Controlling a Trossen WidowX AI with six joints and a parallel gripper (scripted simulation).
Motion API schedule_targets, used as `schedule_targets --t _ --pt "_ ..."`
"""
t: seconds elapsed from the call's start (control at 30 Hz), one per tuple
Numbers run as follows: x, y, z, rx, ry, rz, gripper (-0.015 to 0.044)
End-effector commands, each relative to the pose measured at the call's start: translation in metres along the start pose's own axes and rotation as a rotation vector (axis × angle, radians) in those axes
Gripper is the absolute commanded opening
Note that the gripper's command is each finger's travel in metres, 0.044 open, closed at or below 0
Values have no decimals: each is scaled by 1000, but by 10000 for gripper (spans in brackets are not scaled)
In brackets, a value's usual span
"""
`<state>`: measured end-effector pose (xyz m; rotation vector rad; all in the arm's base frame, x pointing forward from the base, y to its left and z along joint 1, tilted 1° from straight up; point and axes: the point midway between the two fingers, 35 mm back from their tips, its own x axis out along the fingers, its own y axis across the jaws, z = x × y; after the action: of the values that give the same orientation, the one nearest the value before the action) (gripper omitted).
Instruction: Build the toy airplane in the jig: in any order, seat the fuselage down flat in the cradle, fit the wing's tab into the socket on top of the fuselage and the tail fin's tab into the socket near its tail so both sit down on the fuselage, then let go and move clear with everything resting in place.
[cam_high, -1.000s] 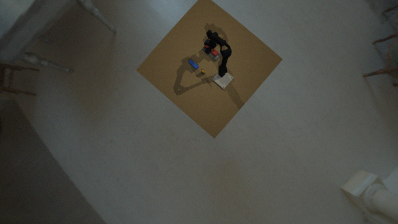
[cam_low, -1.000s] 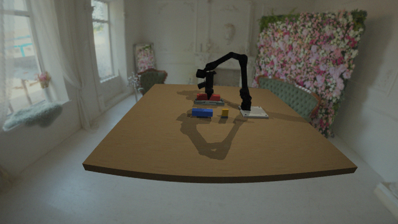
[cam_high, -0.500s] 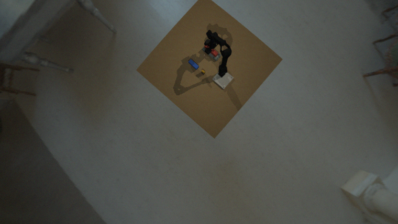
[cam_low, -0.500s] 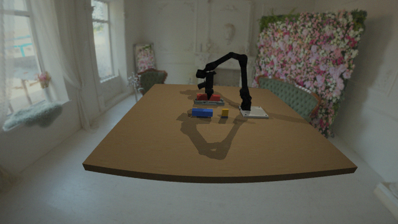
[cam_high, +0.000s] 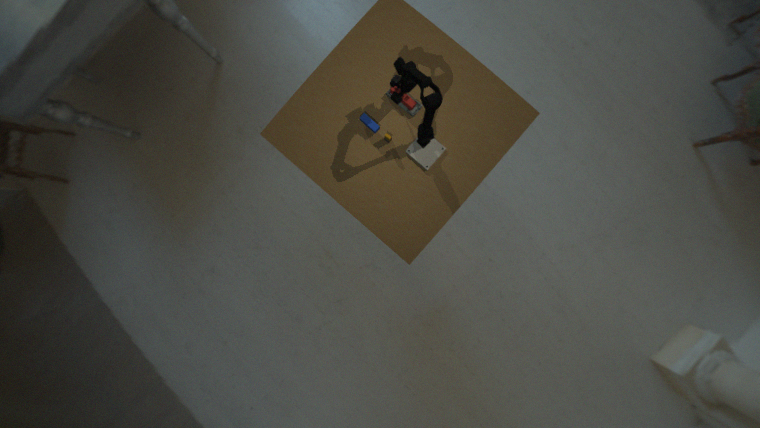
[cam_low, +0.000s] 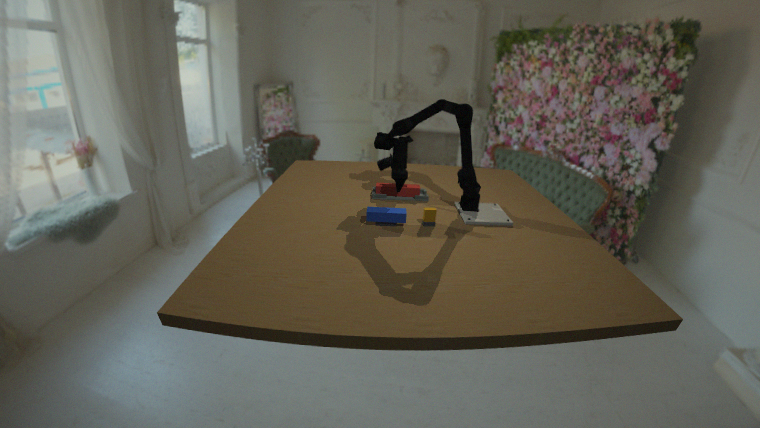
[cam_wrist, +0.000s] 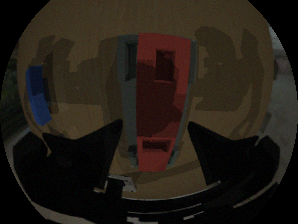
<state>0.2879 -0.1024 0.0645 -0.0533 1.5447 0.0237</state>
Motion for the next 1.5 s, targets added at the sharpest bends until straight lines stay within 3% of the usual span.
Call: schedule_targets --t 0.0,0.2,0.47,0.83,1.2,1.47 --pt "0 0 0 0 -1 0 440" --pt "-8 -1 1 0 -1 -1 440" --pt "-104 0 0 -4 0 -3 440" --pt "-100 10 11 -10 -3 1 440" --pt "-92 146 50 -41 -6 29 440" --pt "-87 264 43 -3 -3 18 440"
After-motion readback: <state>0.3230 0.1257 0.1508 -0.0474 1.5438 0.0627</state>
